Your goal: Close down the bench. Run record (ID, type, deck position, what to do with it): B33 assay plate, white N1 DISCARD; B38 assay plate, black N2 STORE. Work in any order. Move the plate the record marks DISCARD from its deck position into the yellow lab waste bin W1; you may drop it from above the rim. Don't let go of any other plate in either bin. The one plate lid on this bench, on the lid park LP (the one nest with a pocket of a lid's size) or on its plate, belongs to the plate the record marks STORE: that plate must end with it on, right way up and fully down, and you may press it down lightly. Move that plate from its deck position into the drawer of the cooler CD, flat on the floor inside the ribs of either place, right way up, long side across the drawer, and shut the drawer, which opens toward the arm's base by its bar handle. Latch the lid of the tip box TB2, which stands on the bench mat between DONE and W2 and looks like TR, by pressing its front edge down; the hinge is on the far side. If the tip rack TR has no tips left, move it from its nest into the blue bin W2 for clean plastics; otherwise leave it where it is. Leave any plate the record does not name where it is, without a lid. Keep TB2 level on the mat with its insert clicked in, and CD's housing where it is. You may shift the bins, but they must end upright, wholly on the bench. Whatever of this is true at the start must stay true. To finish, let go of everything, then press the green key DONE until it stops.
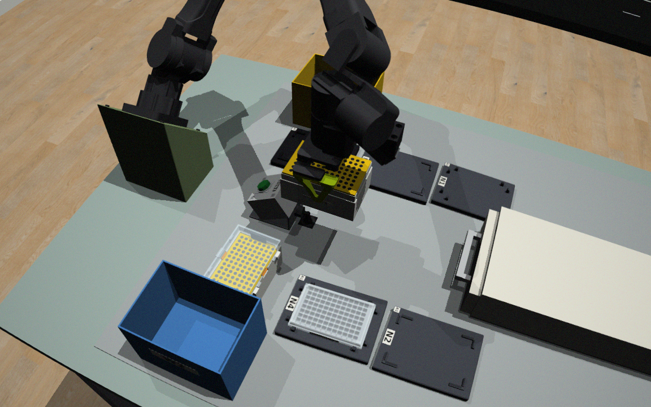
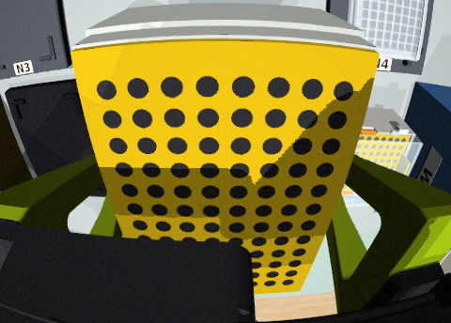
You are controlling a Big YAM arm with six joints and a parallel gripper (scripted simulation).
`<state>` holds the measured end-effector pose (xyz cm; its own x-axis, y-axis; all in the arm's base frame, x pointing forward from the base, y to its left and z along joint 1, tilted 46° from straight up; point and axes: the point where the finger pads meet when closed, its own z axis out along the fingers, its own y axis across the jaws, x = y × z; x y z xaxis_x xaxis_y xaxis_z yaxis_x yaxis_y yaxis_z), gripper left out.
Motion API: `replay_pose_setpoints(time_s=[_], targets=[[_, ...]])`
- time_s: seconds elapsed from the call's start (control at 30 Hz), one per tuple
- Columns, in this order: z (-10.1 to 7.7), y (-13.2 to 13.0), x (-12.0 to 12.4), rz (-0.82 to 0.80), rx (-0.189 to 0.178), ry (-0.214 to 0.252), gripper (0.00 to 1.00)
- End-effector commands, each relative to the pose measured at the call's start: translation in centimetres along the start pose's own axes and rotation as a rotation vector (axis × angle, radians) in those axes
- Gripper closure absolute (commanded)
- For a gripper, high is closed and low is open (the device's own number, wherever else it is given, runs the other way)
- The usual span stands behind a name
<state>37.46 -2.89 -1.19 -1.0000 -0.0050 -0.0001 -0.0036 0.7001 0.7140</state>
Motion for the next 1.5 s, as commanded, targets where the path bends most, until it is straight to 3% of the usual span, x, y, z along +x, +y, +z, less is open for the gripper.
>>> replay_pose_setpoints(time_s=[0.0,0.17,0.2,0.27,0.47,0.73,0.77,0.83,1.3,1.33,1.47], targets=[[-0.7,-1.6,0.4,-0.005,0.004,-0.027,1.0],[-0.9,-2.3,0.7,-0.006,0.005,-0.028,1.0],[-1.6,-2.0,0.4,-0.024,0.015,-0.045,1.0],[-0.7,-3.1,1.0,-0.005,0.004,-0.026,1.0],[-0.7,-4.6,1.5,-0.006,0.005,-0.028,1.0],[-1.5,-6.3,0.9,-0.022,0.018,-0.043,1.0],[-2.5,-6.0,0.4,-0.043,0.033,-0.064,1.0],[-1.9,-7.3,0.5,-0.033,0.027,-0.054,1.0],[-1.9,-10.4,1.7,-0.031,0.028,-0.052,1.0],[-2.9,-10.1,1.2,-0.05,0.044,-0.071,1.0],[-1.9,-11.8,2.1,-0.031,0.03,-0.051,1.0]])
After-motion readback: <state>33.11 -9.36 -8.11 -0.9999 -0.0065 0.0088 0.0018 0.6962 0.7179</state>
